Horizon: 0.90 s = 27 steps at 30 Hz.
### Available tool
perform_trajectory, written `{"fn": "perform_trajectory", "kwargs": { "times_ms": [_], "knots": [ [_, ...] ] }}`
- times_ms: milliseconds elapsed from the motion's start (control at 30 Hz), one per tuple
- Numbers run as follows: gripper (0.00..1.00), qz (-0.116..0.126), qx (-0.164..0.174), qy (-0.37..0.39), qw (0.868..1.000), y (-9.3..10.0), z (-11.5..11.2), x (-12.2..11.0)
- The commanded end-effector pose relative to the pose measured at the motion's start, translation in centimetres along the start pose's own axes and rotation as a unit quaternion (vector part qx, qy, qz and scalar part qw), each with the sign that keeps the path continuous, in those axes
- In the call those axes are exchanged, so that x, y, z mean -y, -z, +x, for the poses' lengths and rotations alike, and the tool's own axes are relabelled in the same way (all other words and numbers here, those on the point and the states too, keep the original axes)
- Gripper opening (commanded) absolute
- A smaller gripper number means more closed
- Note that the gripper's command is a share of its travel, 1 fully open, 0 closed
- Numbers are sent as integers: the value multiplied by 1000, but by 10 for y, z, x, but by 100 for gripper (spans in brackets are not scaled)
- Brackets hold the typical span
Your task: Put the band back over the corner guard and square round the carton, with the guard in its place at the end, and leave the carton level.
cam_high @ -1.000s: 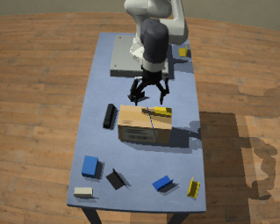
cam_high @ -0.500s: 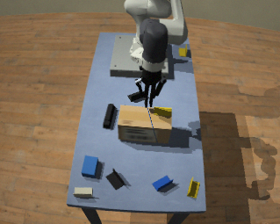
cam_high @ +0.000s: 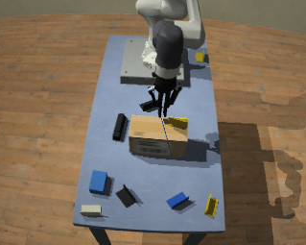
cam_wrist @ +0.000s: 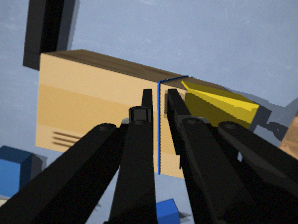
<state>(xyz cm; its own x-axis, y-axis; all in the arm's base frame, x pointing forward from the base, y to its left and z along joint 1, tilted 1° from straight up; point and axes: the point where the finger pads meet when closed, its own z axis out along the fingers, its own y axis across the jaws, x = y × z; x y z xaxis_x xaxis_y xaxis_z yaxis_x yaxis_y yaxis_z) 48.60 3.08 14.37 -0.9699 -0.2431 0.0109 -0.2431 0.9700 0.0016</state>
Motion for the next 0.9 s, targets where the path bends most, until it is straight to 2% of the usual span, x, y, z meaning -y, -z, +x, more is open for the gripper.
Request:
{"fn": "perform_trajectory", "kwargs": {
  "times_ms": [0, 867],
  "knots": [
    [18, -1, 1, 4, 1000, 0, 0, 0],
    [18, -1, 1, 4, 1000, -8, 0, 0]
  ]
}}
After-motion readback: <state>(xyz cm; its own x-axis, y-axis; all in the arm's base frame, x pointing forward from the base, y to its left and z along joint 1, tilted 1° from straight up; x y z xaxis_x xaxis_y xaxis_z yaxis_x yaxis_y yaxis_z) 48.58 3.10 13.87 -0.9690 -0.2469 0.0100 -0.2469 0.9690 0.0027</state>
